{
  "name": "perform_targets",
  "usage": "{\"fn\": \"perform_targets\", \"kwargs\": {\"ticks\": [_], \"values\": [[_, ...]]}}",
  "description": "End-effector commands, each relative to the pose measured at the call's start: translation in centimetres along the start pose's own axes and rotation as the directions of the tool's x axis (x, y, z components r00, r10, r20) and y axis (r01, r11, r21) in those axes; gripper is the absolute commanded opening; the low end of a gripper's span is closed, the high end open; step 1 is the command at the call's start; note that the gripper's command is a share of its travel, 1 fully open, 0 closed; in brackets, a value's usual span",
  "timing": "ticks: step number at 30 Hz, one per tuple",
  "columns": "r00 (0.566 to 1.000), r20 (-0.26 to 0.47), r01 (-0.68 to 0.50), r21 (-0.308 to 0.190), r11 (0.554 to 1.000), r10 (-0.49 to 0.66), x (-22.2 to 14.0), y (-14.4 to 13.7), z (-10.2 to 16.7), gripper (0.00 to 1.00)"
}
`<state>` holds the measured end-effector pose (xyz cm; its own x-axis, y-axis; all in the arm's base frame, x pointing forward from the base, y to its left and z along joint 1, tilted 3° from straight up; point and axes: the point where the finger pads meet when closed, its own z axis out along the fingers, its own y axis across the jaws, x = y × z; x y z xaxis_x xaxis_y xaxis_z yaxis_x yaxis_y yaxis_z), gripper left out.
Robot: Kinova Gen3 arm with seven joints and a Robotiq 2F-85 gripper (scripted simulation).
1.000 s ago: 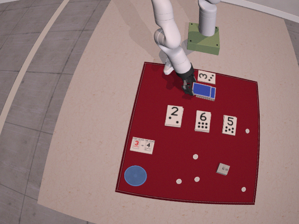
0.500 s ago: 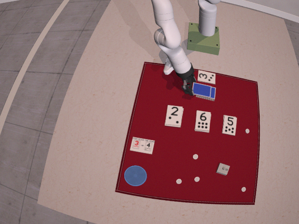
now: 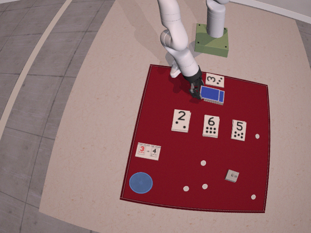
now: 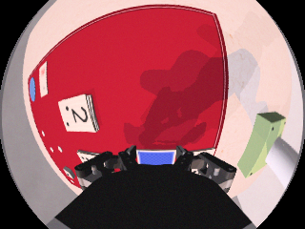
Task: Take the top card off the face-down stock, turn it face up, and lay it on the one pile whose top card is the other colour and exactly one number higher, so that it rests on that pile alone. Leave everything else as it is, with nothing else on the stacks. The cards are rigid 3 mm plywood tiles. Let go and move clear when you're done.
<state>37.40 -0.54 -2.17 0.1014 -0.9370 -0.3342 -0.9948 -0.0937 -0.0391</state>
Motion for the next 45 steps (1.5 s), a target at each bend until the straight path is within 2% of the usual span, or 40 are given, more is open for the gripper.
{"fn": "perform_targets", "kwargs": {"ticks": [1,45], "values": [[1.000,-0.004,0.007,0.004,1.000,-0.007,0.25,-0.03,0.01,0.72],[1.000,-0.004,0.007,0.003,1.000,-0.007,-0.02,0.05,-0.54,0.71]]}}
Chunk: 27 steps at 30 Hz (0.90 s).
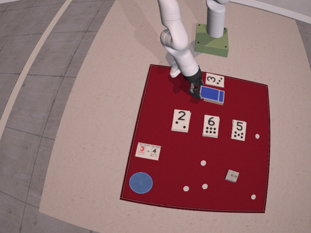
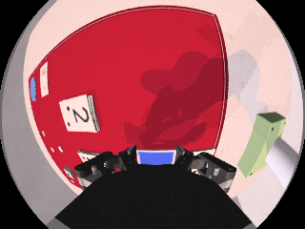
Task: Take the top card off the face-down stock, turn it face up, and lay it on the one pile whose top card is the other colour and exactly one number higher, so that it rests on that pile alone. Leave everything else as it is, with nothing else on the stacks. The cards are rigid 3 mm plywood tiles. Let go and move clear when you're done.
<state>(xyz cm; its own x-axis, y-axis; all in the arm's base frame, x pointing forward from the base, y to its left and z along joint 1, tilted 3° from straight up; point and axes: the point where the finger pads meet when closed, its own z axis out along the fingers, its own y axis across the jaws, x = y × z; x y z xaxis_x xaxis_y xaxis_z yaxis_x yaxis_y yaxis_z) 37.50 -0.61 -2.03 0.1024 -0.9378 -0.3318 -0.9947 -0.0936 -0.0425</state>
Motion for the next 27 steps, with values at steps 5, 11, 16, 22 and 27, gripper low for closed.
{"fn": "perform_targets", "kwargs": {"ticks": [5,11,16,22,27], "values": [[1.000,-0.001,0.006,0.000,1.000,-0.006,-0.2,0.1,-0.8,0.71],[1.000,-0.001,0.006,0.001,1.000,-0.006,-0.7,0.1,-2.1,0.71],[1.000,-0.001,0.006,0.002,1.000,-0.006,-1.3,0.0,-3.4,0.71],[1.000,-0.001,0.007,0.002,1.000,-0.007,-1.7,0.0,-4.6,0.71],[1.000,-0.001,0.007,0.002,1.000,-0.007,-2.3,0.0,-6.0,0.71]]}}
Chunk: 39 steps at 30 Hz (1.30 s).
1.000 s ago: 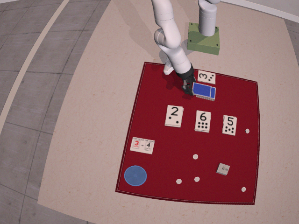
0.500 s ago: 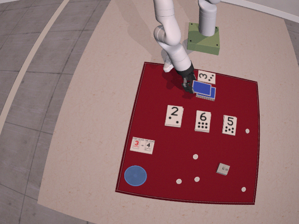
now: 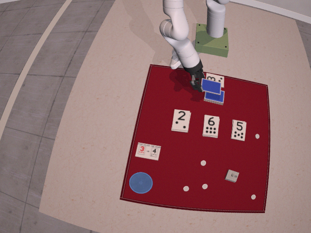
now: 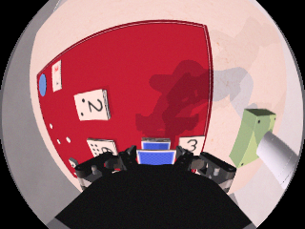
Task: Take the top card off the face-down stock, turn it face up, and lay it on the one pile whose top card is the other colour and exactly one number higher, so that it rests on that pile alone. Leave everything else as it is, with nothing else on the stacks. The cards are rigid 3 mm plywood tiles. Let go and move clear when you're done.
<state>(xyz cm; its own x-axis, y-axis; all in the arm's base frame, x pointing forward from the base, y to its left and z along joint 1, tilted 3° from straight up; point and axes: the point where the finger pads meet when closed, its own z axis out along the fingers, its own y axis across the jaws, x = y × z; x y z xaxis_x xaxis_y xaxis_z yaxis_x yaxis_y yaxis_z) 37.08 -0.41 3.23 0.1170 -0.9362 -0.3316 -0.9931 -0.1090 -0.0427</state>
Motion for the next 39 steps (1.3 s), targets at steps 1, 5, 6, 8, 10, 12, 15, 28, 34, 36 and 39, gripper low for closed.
{"fn": "perform_targets", "kwargs": {"ticks": [1,5,6,8,10,12,15,28,34,36,39], "values": [[1.000,-0.001,-0.008,0.007,1.000,0.008,-0.5,-0.2,-1.4,0.71],[1.000,-0.001,-0.008,0.007,1.000,0.008,-0.9,-0.2,-2.3,0.71],[1.000,-0.001,-0.008,0.007,1.000,0.008,-1.0,-0.2,-2.6,0.71],[1.000,-0.001,-0.008,0.007,1.000,0.008,-1.1,-0.2,-3.0,0.71],[1.000,-0.001,-0.008,0.007,1.000,0.008,-1.1,-0.2,-3.0,0.71],[1.000,-0.001,-0.008,0.007,1.000,0.008,-1.3,-0.2,-3.3,0.71],[1.000,-0.001,-0.008,0.007,1.000,0.008,-1.4,-0.2,-3.7,0.71],[1.000,-0.001,-0.008,0.007,1.000,0.008,-1.7,-0.2,-4.2,0.71],[1.000,-0.001,-0.008,0.007,1.000,0.008,-1.7,-0.2,-4.2,0.71],[1.000,-0.001,-0.008,0.007,1.000,0.008,-1.7,-0.2,-4.2,0.71],[1.000,-0.001,-0.008,0.007,1.000,0.008,-1.7,-0.2,-4.2,0.71]]}}
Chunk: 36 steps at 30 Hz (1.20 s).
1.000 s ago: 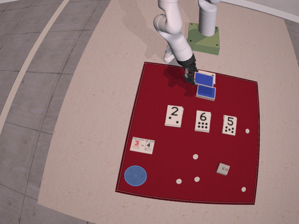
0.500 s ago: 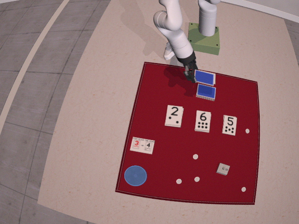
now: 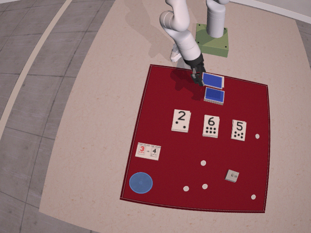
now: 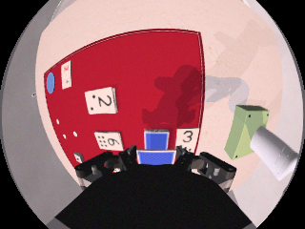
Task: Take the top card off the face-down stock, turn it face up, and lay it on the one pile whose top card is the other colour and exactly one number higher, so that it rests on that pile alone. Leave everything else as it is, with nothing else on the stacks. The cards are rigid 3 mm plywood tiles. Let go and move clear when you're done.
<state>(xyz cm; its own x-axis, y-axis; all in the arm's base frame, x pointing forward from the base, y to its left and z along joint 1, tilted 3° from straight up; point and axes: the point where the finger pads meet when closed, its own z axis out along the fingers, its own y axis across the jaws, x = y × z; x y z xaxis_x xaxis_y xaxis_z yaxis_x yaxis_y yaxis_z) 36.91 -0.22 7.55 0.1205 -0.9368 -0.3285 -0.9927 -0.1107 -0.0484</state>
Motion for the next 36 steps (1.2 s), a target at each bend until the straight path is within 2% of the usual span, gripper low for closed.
{"fn": "perform_targets", "kwargs": {"ticks": [1,11,22,36], "values": [[1.000,0.002,-0.011,0.002,1.000,0.011,0.0,-0.1,-0.2,0.71],[1.000,0.002,-0.011,0.002,1.000,0.011,-0.4,-0.1,0.0,0.71],[1.000,0.004,-0.014,-0.005,1.000,0.014,-3.6,0.2,1.3,0.71],[1.000,0.003,-0.012,0.000,1.000,0.012,-11.0,-0.1,4.2,0.71]]}}
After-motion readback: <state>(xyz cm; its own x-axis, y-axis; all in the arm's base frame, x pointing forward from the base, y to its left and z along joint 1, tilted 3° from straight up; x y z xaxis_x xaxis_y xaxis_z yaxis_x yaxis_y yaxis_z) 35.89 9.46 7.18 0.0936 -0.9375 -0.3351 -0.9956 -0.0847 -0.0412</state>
